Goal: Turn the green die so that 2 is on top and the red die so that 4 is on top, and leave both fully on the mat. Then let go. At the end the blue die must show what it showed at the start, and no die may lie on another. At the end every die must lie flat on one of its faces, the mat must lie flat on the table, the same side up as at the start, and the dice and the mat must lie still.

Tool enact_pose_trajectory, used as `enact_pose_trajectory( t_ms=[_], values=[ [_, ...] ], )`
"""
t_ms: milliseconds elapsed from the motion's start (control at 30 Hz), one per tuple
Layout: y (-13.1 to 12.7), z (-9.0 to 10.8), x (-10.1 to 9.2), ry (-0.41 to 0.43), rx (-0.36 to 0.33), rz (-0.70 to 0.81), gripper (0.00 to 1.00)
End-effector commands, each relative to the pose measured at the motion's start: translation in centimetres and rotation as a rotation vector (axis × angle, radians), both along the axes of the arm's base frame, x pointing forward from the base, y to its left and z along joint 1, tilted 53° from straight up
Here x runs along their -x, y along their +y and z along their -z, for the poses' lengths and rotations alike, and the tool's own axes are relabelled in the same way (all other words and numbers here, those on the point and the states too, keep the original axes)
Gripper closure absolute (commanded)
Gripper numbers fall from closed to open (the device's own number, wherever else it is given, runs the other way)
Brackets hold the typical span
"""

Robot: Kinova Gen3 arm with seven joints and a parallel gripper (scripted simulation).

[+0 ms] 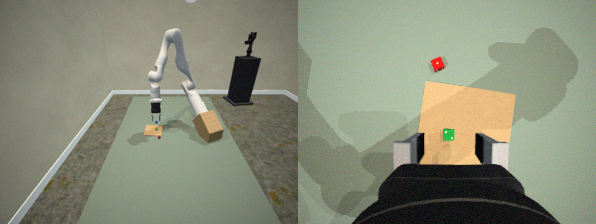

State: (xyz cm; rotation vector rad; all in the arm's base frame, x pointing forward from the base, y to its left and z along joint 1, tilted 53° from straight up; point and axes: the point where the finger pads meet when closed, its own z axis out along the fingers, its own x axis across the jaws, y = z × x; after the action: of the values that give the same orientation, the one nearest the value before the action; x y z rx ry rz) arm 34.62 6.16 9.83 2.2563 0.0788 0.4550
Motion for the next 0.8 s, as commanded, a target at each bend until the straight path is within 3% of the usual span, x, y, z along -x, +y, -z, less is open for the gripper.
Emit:
enact_pose_trajectory(
  t_ms=[0,500,567,700,767],
  values=[
    [0.1,0.0,0.0,0.0,-0.001,-0.002,0.0],
    [0.3,0.3,-0.1,0.009,0.005,-0.011,0.0],
    [1.2,1.7,-0.3,0.057,0.033,-0.056,0.0],
    [3.9,7.0,-0.2,0.226,0.114,-0.197,0.0],
    [4.7,8.8,0.0,0.28,0.135,-0.237,0.0]
  ],
)
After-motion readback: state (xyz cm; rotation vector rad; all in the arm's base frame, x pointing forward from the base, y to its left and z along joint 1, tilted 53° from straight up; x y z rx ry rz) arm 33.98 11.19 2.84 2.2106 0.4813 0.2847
